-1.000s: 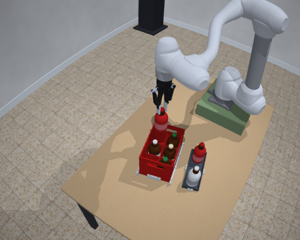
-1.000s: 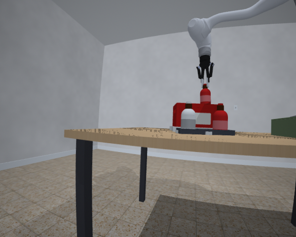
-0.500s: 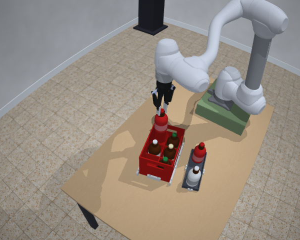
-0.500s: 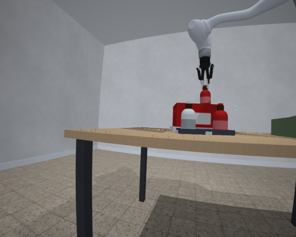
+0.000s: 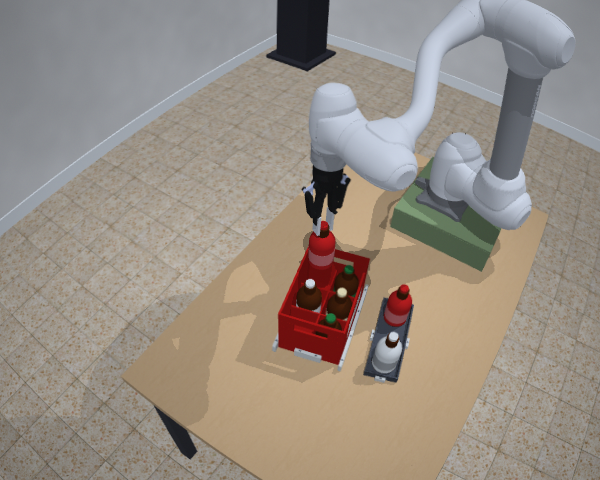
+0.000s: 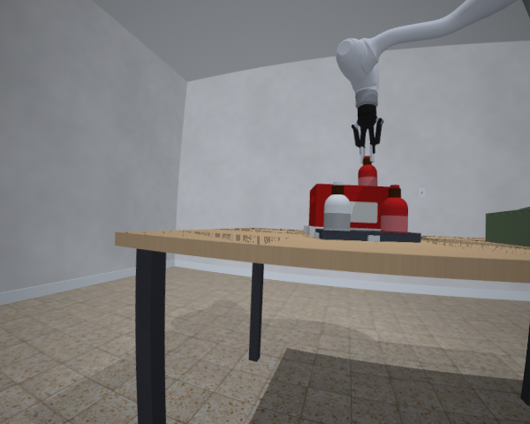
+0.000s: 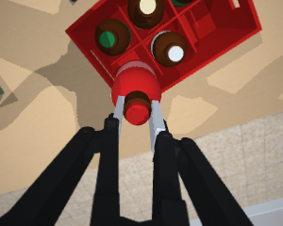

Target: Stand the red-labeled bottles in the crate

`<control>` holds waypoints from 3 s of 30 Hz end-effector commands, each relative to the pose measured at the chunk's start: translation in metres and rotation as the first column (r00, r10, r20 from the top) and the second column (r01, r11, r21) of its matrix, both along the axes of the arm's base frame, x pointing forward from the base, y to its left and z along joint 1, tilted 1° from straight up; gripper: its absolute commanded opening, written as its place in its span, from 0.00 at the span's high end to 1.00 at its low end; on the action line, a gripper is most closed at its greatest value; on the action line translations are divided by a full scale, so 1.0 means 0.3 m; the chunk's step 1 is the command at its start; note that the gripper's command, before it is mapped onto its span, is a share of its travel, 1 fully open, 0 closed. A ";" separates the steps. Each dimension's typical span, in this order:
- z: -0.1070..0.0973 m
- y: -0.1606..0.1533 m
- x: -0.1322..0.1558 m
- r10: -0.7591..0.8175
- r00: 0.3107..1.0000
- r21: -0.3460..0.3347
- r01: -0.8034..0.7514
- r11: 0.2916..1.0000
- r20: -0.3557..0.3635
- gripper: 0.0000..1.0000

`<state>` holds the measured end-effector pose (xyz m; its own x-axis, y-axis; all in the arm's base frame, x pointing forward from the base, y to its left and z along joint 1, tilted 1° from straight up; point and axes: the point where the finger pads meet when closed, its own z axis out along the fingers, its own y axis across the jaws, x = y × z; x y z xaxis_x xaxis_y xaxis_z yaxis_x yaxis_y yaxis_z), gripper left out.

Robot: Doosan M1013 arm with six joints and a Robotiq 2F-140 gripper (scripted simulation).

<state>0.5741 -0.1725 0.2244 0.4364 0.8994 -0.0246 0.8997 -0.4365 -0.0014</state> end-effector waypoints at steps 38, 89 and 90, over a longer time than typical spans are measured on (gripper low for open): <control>-0.041 -0.001 -0.001 0.000 1.000 0.000 0.000 1.000 0.000 1.00; -0.096 -0.002 -0.001 0.000 1.000 0.000 0.000 1.000 0.000 1.00; -0.100 -0.002 -0.001 0.000 1.000 0.000 0.000 1.000 0.000 1.00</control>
